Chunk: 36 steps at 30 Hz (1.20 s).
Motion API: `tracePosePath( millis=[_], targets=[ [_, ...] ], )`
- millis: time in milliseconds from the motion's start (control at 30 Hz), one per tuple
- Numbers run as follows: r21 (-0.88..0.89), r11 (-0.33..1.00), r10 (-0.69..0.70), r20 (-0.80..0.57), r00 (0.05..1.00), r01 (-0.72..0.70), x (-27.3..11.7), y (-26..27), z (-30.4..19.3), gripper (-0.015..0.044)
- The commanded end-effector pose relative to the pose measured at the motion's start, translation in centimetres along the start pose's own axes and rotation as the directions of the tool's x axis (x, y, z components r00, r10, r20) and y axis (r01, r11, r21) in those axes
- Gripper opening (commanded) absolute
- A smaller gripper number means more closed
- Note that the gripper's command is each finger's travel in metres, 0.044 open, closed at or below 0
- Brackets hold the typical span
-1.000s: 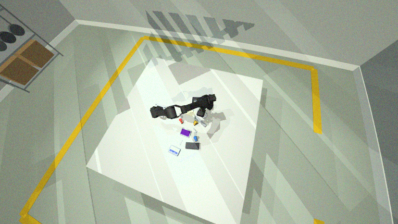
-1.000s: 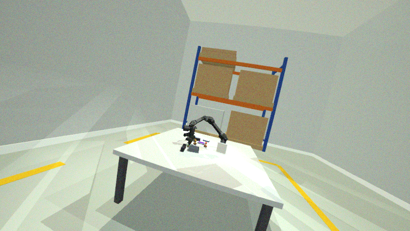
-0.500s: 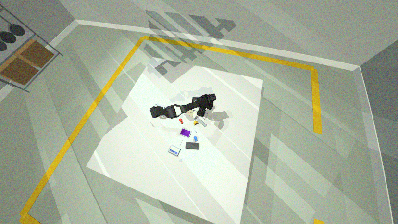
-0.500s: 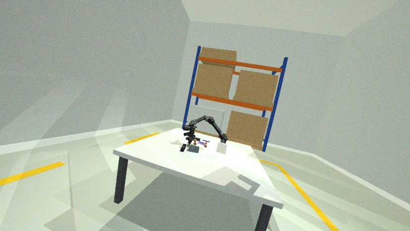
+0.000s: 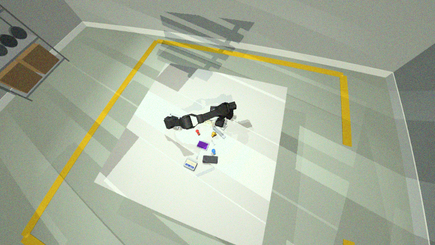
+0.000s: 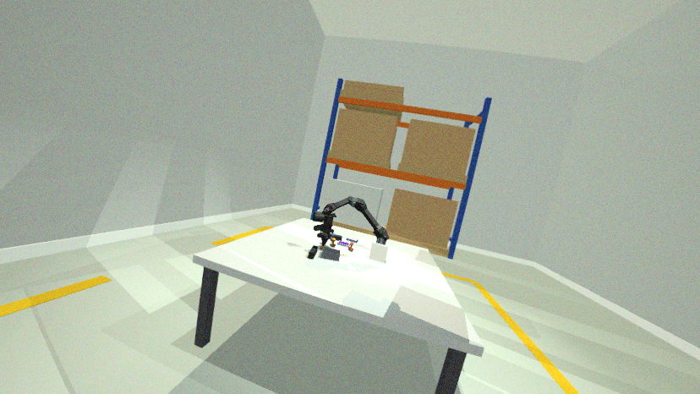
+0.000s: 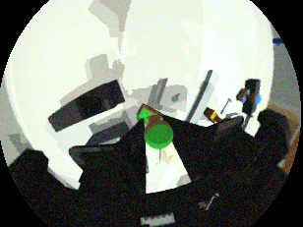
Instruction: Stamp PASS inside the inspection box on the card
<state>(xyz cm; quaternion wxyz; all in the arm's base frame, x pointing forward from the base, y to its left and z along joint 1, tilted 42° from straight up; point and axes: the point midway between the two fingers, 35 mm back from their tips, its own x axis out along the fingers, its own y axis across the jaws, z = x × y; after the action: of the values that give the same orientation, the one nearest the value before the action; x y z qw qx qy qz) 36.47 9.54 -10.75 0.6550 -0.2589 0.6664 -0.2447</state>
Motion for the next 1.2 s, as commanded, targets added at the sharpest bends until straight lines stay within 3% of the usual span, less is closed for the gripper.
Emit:
tracePosePath(
  millis=[0, 1167],
  targets=[
    [0.009, 1.000, 0.006, 0.001, 1.000, -0.006, -0.4, 0.0, 0.1, 0.0000],
    [0.009, 1.000, 0.007, 0.001, 1.000, -0.007, -2.1, 0.1, 0.2, 0.0000]
  ],
)
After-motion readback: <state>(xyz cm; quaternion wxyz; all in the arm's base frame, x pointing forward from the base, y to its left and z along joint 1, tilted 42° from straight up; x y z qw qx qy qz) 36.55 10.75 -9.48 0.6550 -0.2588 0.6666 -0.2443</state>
